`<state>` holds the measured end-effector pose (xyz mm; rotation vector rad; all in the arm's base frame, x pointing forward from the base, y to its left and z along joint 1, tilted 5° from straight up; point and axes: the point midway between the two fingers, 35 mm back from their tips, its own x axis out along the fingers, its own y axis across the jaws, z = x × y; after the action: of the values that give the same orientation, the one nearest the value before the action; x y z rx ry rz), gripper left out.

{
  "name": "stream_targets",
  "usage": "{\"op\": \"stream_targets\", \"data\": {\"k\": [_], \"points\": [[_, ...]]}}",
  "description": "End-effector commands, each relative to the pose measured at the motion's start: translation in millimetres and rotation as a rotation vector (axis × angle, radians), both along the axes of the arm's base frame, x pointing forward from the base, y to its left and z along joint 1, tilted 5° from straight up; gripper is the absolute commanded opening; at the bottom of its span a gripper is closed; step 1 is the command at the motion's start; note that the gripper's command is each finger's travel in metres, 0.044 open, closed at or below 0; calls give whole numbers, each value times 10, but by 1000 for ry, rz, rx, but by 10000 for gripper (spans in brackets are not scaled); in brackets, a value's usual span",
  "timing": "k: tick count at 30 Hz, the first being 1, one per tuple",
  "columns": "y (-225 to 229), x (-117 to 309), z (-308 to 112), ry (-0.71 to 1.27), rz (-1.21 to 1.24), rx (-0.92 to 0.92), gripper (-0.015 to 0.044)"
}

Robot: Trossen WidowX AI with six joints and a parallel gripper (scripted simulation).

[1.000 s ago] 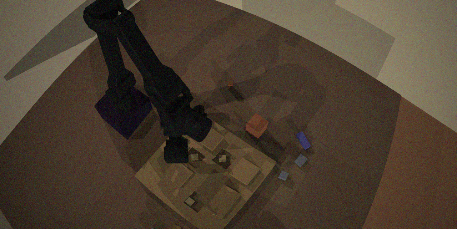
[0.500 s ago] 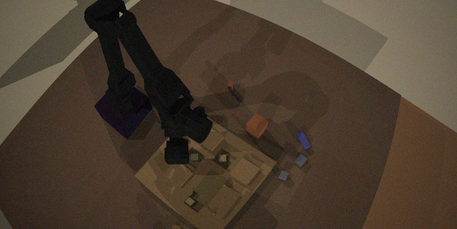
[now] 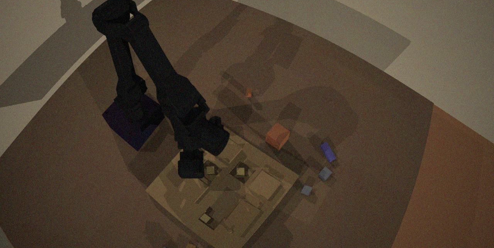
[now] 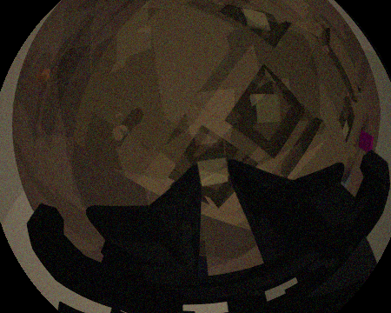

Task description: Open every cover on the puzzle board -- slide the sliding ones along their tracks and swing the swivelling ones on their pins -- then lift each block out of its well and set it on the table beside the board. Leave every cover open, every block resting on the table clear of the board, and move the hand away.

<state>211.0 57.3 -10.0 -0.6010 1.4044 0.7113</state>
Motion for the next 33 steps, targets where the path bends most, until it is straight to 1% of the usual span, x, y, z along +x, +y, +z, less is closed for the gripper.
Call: {"op": "stream_targets", "data": {"k": [1,8,33], "points": [[1,3,3,-1,0,0,84],[-1,4,22,-1,0,0,80],[-33,4,342,2,-2,1,80]]}}
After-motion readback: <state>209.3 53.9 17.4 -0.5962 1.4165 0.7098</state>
